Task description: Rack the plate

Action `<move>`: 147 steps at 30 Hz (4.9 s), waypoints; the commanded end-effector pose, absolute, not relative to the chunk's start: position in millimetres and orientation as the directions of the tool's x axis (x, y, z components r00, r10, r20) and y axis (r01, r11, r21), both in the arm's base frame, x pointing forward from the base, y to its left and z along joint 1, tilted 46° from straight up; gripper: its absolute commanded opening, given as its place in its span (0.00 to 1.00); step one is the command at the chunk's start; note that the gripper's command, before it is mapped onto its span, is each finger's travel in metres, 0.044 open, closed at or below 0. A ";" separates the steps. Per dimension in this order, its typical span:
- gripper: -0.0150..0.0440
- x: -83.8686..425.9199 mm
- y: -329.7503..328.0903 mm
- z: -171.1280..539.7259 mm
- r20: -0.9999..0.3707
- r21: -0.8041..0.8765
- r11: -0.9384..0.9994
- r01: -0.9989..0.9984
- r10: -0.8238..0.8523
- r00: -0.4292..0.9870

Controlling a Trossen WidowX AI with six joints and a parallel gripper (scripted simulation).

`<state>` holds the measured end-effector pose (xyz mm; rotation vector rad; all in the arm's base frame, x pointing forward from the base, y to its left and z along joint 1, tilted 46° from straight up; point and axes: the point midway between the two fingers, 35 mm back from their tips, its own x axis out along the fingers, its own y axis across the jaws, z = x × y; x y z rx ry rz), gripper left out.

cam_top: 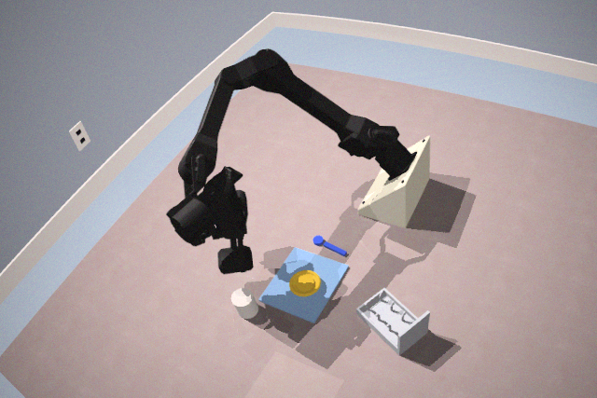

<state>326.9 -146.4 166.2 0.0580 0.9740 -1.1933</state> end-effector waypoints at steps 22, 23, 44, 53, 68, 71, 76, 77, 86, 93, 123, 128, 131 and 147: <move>0.93 313.5 -58.8 78.8 -0.701 -0.708 0.702 0.079 -0.712 0.040; 0.93 311.7 -56.1 76.1 -0.702 -0.710 0.703 0.047 -0.712 0.040; 0.93 311.9 -67.5 56.7 -0.703 -0.711 0.703 0.001 -0.710 0.040; 0.93 312.7 -78.2 46.4 -0.702 -0.711 0.703 0.001 -0.711 0.040; 0.93 312.6 -94.5 31.9 -0.700 -0.714 0.701 0.001 -0.713 0.040; 0.86 312.6 -94.5 31.9 -0.700 -0.714 0.701 0.001 -0.713 0.040; 0.86 312.6 -94.5 31.9 -0.700 -0.714 0.701 0.001 -0.713 0.040; 0.85 312.6 -94.5 31.9 -0.700 -0.714 0.701 0.001 -0.713 0.040; 0.75 312.6 -94.5 31.9 -0.700 -0.714 0.701 0.001 -0.713 0.040; 0.47 317.0 -81.3 41.9 -0.705 -0.708 0.706 0.000 -0.708 0.042; 0.25 324.7 19.4 131.9 -0.712 -0.702 0.712 0.002 -0.702 0.040; 0.25 322.9 32.4 145.7 -0.706 -0.708 0.707 0.000 -0.707 0.039; 0.25 322.2 34.4 147.5 -0.706 -0.708 0.706 0.004 -0.708 0.039; 0.25 271.3 101.8 73.9 -0.707 -0.632 0.654 0.416 -0.706 0.037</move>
